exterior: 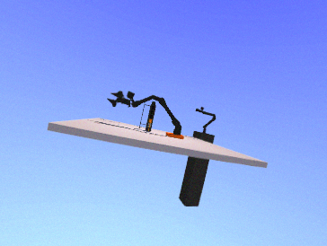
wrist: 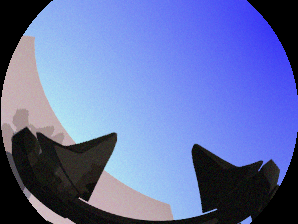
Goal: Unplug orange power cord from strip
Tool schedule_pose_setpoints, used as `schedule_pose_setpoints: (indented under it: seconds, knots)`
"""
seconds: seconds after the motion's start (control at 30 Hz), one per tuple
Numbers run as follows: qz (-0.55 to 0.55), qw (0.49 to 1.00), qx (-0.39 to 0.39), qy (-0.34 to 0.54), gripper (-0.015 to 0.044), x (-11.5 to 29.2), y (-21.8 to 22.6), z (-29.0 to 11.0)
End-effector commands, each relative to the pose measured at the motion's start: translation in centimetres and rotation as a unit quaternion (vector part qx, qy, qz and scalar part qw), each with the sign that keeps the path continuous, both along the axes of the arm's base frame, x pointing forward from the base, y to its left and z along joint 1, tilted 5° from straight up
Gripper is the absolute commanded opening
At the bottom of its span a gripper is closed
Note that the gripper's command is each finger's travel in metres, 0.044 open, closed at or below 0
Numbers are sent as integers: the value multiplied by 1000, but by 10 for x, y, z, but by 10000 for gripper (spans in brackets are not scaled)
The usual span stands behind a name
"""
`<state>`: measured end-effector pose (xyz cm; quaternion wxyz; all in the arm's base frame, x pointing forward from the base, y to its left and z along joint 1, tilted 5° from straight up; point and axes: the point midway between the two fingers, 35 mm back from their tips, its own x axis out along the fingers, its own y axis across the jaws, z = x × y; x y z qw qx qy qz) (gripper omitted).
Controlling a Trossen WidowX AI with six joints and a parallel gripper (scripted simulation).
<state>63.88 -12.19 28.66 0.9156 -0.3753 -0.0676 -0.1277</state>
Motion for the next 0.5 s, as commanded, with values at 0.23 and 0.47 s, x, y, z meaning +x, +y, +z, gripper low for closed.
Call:
schedule_pose_setpoints:
  seconds: [0.23,0.47]
  knots:
    - [10,983,-42,179,190,-26,17,-34]
    - [48,926,-91,363,160,-86,40,-76]
